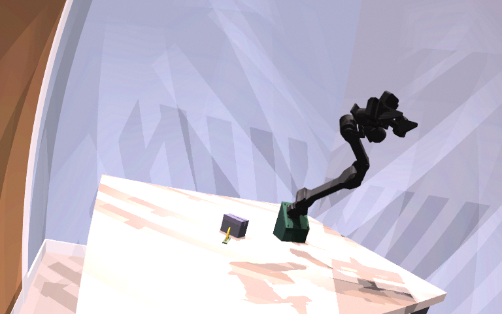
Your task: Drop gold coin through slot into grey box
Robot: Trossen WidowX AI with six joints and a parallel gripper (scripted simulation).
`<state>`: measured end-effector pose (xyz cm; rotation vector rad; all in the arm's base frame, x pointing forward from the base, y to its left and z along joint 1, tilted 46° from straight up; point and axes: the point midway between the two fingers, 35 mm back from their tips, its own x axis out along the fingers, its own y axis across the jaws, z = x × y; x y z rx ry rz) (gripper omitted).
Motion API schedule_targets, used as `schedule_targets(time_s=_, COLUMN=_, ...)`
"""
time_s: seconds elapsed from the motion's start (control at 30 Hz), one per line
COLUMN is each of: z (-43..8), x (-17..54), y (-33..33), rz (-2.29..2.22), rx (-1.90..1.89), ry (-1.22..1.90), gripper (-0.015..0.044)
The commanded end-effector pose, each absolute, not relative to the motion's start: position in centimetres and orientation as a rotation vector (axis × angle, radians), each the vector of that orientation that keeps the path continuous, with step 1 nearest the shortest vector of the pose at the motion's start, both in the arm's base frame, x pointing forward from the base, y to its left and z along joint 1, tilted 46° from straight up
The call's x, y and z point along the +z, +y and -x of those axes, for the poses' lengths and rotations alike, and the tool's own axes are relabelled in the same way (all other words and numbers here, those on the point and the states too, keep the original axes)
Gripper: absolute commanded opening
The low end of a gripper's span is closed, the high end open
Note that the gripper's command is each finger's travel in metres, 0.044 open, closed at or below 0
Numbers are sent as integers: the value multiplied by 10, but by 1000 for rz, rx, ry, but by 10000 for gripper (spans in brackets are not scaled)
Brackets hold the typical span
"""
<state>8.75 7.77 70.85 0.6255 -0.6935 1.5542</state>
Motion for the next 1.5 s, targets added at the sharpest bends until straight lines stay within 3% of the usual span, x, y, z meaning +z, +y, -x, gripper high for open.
schedule_targets(time_s=0.0, z=-90, x=708, y=77, rz=-636, rx=1554, ry=-688, gripper=374)
schedule_targets(time_s=0.27, z=-182, x=696, y=68, rz=-765, rx=1352, ry=-617, gripper=164)
schedule_targets(time_s=0.57, z=-317, x=636, y=52, rz=-684, rx=953, ry=-472, gripper=161)
schedule_targets(time_s=0.93, z=-440, x=489, y=40, rz=-418, rx=637, ry=-107, gripper=161)
schedule_targets(time_s=1.2, z=-474, x=357, y=39, rz=-173, rx=591, ry=225, gripper=161)
schedule_targets(time_s=1.47, z=-453, x=225, y=48, rz=65, rx=728, ry=564, gripper=161)
